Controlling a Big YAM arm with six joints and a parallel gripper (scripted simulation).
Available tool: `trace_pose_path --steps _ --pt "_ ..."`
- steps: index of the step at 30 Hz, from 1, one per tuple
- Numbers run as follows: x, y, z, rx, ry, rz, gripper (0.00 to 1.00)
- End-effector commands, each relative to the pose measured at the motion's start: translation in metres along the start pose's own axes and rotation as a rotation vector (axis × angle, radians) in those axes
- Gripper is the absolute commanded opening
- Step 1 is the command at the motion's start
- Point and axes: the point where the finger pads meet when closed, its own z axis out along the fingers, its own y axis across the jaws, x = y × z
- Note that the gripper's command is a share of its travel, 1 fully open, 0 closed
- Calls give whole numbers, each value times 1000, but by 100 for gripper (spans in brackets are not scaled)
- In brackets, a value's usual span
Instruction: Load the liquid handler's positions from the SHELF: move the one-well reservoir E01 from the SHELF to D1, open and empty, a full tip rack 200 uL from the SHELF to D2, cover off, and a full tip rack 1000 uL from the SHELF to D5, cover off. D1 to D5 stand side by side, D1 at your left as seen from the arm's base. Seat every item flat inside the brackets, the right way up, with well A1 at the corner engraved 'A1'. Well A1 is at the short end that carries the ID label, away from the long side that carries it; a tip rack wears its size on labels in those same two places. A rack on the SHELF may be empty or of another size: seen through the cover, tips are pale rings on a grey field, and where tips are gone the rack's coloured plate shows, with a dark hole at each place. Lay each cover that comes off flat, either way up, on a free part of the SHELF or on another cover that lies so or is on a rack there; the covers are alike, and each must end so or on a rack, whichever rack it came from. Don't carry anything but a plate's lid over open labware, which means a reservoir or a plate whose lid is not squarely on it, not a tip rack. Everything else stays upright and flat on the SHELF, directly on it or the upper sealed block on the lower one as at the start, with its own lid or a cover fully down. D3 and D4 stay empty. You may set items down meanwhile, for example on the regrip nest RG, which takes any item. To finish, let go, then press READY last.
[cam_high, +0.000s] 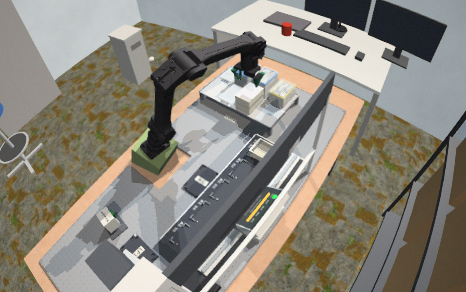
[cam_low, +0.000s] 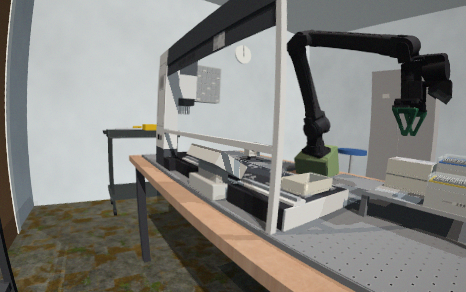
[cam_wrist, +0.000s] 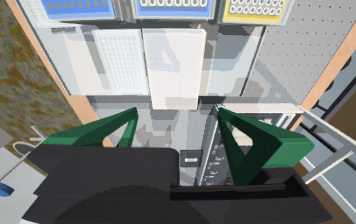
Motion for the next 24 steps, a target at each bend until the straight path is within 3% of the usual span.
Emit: trace_pose_path --steps 1,3,8,24 --pt "-25 0 -18 4 -39 15 100" --pt "-27 -11 -13 7 -29 40 100" --pt "-55 2 -18 4 -40 15 100" --pt "-123 2 -17 4 -39 19 100"
